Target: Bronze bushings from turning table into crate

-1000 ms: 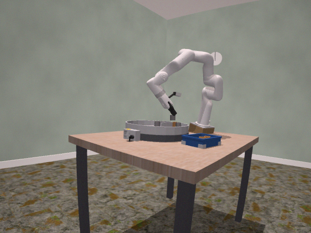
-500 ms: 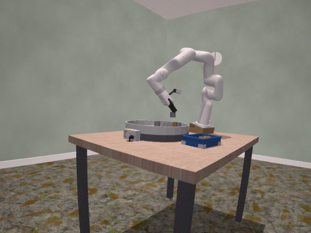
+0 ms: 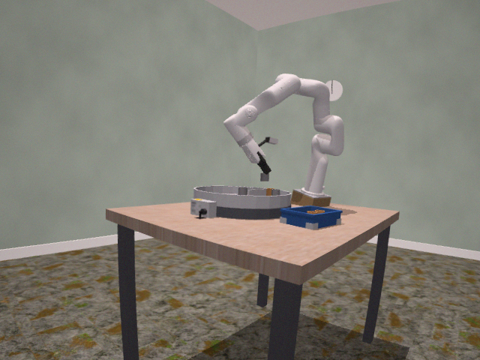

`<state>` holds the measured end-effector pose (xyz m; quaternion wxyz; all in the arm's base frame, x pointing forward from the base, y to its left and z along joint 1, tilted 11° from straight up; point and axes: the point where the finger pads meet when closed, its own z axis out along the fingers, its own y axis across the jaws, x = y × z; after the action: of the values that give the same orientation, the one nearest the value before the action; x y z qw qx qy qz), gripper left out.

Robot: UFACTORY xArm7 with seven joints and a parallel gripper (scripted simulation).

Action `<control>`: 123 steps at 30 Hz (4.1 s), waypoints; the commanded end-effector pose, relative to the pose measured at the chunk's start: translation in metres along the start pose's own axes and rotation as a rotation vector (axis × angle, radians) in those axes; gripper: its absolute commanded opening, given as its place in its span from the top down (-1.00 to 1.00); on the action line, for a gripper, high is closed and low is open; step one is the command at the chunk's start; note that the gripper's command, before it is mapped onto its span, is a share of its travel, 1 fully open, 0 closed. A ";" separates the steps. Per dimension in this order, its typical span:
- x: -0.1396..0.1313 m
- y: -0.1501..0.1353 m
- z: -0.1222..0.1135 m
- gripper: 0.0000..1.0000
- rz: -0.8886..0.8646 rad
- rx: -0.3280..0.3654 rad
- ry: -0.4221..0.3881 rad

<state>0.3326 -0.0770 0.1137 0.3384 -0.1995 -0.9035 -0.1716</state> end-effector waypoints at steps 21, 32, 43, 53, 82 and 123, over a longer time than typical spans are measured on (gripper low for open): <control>-0.091 0.054 -0.078 1.00 0.001 -0.001 -0.002; -0.093 0.056 -0.080 1.00 0.001 -0.001 -0.002; -0.102 0.055 -0.069 1.00 0.001 -0.001 -0.002; -0.105 0.055 -0.066 1.00 0.001 -0.001 -0.002; -0.109 0.055 -0.062 1.00 0.001 -0.001 -0.002; -0.109 0.055 -0.061 0.78 0.001 -0.001 -0.002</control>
<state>0.4663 -0.0824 0.0910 0.3395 -0.1999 -0.9029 -0.1719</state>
